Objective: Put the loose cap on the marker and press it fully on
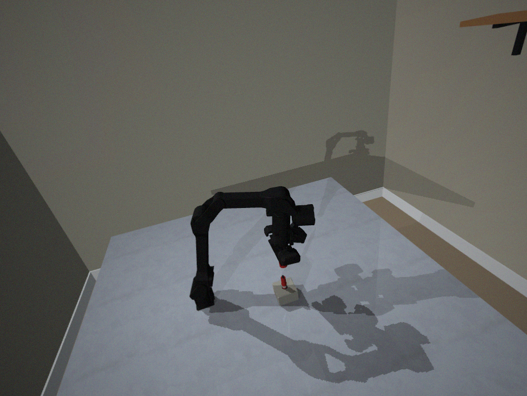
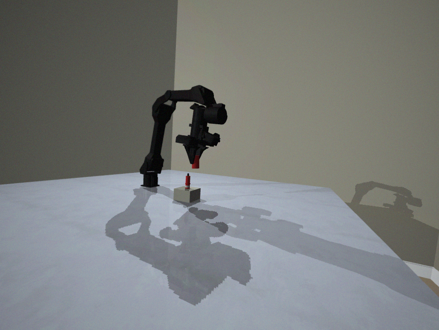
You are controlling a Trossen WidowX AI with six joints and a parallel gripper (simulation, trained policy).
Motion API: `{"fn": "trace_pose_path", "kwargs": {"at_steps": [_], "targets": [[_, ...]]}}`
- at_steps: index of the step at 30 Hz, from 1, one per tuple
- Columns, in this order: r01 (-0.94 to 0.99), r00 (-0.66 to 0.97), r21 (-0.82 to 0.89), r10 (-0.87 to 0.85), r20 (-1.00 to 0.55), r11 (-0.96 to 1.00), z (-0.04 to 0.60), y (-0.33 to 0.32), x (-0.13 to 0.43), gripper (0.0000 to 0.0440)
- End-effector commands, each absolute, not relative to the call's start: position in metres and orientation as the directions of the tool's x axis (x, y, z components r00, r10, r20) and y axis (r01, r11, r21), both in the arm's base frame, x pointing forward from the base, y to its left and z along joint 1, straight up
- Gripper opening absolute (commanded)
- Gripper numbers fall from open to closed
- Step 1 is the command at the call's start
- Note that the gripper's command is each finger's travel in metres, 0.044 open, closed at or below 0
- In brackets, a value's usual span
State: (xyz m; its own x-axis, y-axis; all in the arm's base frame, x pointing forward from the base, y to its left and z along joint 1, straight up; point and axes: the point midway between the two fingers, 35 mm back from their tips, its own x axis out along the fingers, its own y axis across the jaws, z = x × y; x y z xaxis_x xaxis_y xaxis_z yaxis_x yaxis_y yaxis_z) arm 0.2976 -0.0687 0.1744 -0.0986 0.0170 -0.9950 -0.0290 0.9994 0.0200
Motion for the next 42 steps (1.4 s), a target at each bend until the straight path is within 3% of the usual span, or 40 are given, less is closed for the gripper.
{"fn": "trace_pose_path", "kwargs": {"at_steps": [1, 40, 42], "targets": [[-0.013, -0.103, 0.027, 0.025, -0.994, 1.000, 0.176, -0.078, 0.290, 0.0000], [-0.011, -0.145, 0.084, 0.081, -0.986, 0.996, 0.107, -0.093, 0.279, 0.0002], [-0.016, -0.152, 0.082, 0.079, -0.985, 0.997, 0.103, -0.093, 0.278, 0.0055]]}}
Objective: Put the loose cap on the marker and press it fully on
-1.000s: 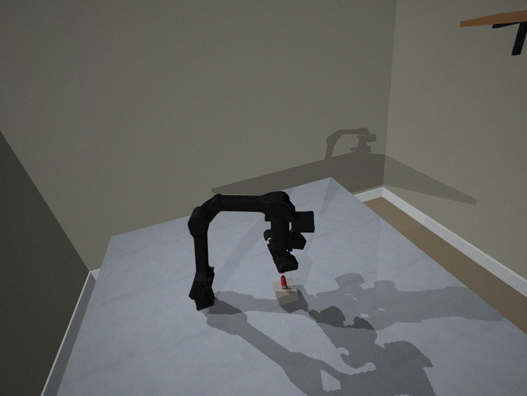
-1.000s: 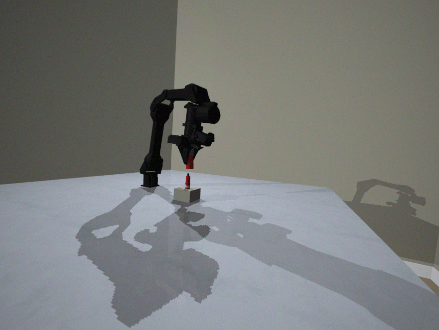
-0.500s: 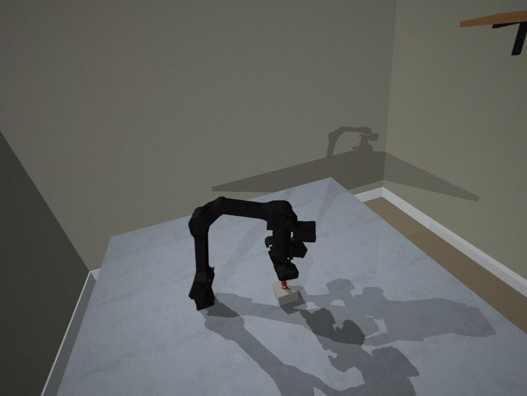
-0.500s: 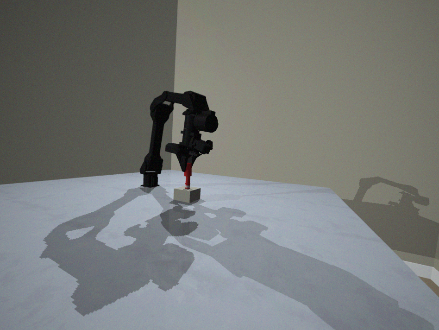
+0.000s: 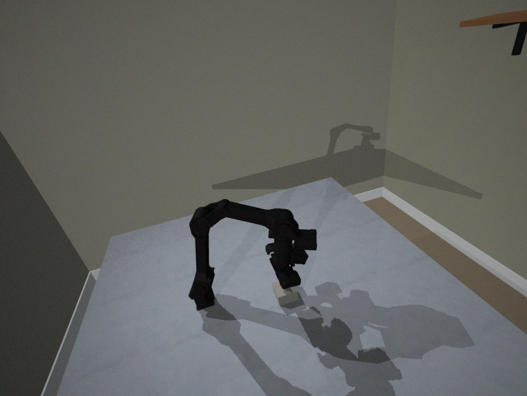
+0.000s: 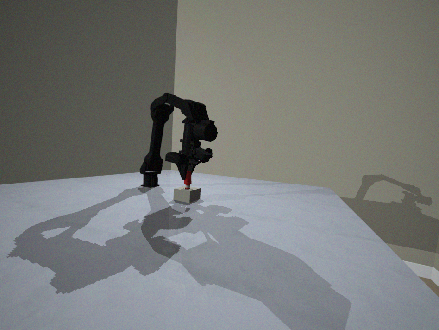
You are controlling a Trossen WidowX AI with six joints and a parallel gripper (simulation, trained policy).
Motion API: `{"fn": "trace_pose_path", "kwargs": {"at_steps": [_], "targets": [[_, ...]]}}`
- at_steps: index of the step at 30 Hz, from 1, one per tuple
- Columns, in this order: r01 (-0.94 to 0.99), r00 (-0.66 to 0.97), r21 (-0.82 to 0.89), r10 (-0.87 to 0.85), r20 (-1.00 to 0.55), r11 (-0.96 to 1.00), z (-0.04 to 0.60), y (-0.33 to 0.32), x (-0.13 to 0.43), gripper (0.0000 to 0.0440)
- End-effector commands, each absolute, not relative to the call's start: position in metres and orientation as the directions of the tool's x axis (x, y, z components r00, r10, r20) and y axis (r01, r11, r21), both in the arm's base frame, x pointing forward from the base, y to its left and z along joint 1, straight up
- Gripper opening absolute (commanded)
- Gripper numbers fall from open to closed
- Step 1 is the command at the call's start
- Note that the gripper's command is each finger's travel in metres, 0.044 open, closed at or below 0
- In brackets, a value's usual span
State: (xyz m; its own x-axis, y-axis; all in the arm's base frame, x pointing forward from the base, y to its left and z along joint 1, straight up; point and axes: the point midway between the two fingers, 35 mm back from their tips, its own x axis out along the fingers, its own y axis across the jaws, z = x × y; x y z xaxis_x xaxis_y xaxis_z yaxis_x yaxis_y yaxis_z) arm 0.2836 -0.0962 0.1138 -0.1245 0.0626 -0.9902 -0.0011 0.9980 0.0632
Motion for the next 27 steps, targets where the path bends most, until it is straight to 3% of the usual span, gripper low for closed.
{"fn": "trace_pose_path", "kwargs": {"at_steps": [1, 4, 8, 18, 27], "targets": [[-0.018, -0.156, 0.081, 0.078, -0.985, 0.997, 0.101, -0.093, 0.277, 0.0081], [-0.023, -0.169, 0.080, 0.075, -0.983, 0.997, 0.095, -0.094, 0.275, 0.0160], [-0.027, -0.187, 0.098, 0.091, -0.978, 0.995, 0.096, -0.090, 0.267, 0.0197], [-0.050, -0.156, 0.093, 0.084, -0.984, 0.994, 0.102, -0.087, 0.262, 0.0440], [-0.063, -0.064, 0.058, 0.054, -0.996, 0.996, 0.127, -0.090, 0.271, 0.0440]]}}
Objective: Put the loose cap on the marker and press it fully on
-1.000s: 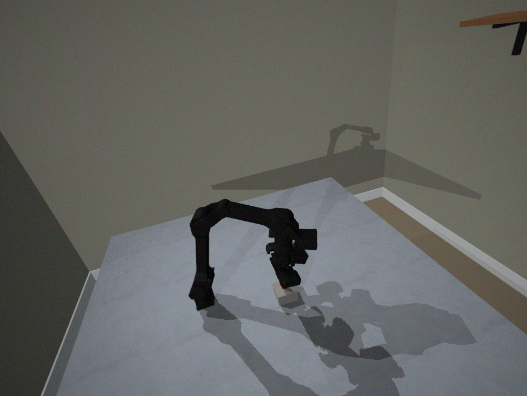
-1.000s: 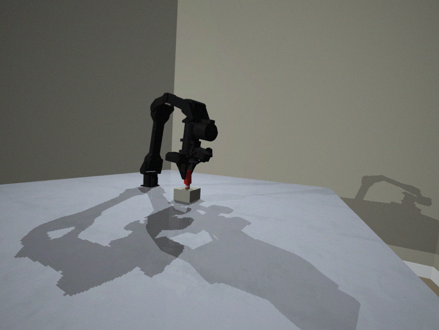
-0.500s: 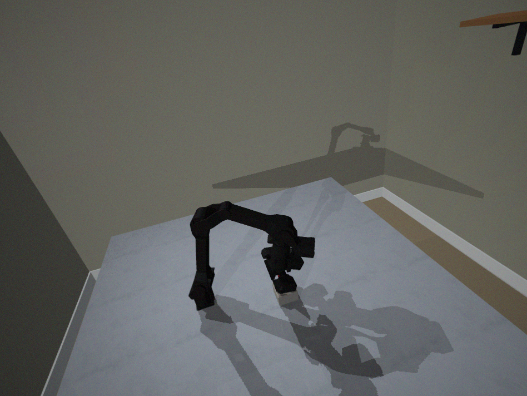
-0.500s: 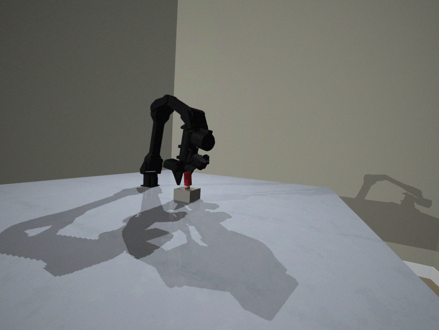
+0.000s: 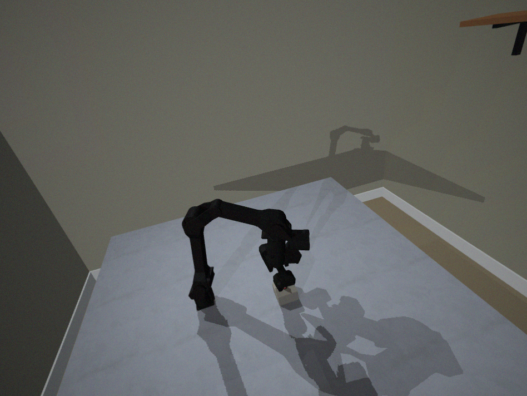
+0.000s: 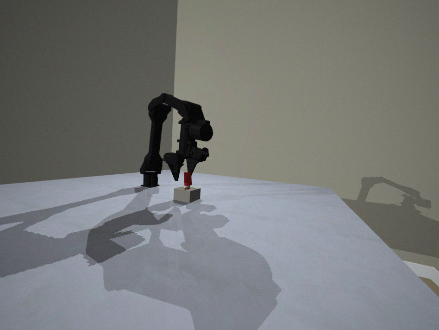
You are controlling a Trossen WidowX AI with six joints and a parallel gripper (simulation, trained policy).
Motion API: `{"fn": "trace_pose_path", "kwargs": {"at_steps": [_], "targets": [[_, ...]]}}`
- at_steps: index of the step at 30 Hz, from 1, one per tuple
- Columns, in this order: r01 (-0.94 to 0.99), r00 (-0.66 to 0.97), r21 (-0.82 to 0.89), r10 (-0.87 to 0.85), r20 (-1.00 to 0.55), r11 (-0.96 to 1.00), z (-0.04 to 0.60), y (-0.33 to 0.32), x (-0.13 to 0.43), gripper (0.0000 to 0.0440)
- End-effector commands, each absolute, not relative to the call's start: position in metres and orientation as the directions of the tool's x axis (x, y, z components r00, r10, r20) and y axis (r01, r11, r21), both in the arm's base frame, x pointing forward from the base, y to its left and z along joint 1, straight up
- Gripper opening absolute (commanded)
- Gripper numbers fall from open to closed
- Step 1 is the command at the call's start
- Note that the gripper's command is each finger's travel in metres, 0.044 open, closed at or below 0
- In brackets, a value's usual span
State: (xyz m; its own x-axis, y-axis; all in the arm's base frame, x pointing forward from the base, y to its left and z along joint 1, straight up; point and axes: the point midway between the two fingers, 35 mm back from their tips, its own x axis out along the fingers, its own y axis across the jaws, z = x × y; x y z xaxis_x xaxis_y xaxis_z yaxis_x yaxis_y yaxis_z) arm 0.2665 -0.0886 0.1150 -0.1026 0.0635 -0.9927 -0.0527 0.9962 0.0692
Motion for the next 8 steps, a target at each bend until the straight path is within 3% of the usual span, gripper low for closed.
{"fn": "trace_pose_path", "kwargs": {"at_steps": [1, 8], "targets": [[-0.065, -0.055, 0.055, 0.051, -0.997, 0.996, 0.131, -0.090, 0.272, 0.0440], [-0.087, -0.005, 0.035, 0.034, -0.999, 0.996, 0.148, -0.092, 0.274, 0.0440]]}}
